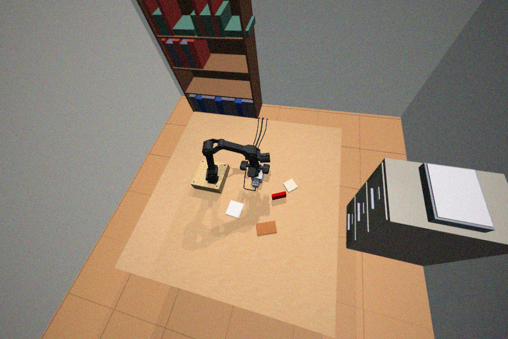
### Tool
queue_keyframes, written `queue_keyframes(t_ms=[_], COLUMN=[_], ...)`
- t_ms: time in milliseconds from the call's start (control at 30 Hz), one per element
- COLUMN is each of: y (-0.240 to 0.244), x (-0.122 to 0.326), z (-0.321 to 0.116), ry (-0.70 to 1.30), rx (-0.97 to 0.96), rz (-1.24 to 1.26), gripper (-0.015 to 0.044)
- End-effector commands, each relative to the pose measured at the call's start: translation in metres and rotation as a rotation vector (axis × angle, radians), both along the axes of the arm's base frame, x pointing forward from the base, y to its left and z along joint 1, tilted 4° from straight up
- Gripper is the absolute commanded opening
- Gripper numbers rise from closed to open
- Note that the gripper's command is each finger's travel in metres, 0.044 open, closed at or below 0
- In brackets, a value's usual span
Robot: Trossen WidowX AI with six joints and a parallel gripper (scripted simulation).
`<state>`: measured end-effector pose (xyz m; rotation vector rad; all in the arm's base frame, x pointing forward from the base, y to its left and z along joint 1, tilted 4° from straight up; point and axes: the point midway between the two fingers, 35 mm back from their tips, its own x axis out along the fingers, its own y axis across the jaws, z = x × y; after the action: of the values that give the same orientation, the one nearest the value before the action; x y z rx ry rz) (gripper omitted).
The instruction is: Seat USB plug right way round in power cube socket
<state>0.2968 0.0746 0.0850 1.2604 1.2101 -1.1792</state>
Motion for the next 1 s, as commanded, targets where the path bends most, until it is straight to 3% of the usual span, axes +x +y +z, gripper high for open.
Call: queue_keyframes(t_ms=[0,967], y=[-0.0005,-0.0003], x=[0.0004,0.0005], z=[-0.0008,-0.0042], ry=[-0.002,-0.001], rx=[-0.004,-0.004], rz=[-0.006,-0.006], gripper=[0.0000,0.0000])
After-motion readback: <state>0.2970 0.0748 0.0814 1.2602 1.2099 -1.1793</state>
